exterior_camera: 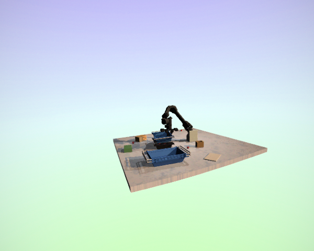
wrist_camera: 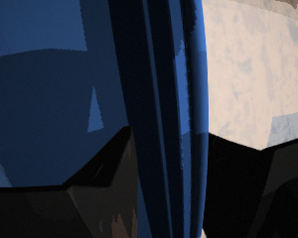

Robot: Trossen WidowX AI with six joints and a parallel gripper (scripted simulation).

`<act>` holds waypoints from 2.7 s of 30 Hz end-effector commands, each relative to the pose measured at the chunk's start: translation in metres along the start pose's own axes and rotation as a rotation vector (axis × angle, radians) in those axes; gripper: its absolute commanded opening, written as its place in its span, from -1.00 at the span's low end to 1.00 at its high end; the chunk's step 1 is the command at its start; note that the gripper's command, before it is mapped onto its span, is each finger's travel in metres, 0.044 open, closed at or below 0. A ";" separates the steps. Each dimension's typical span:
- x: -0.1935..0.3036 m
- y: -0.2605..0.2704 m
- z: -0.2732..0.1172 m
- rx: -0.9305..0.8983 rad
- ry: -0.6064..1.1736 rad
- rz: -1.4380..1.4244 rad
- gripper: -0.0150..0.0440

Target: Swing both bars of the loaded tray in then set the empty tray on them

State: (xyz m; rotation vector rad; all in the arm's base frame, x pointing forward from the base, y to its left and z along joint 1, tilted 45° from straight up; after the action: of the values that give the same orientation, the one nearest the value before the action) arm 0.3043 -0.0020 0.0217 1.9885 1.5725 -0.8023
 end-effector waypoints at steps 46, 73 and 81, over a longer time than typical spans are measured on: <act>-0.003 -0.002 0.006 0.026 0.002 0.002 0.06; -0.003 -0.001 0.002 0.024 0.004 0.004 1.00; -0.001 0.004 -0.037 0.025 0.008 0.002 1.00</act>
State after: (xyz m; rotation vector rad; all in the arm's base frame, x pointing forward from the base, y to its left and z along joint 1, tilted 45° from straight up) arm 0.3086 0.0082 0.0365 2.0083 1.5710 -0.8216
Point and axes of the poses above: the point midway between the two fingers, 35 mm back from their tips, its own z axis out along the fingers, its own y axis across the jaws, x = y × z, the point moved 4 cm from there along -z, back along the fingers, and after that the axes turned 13 degrees about -z, right-handed, at the moved point
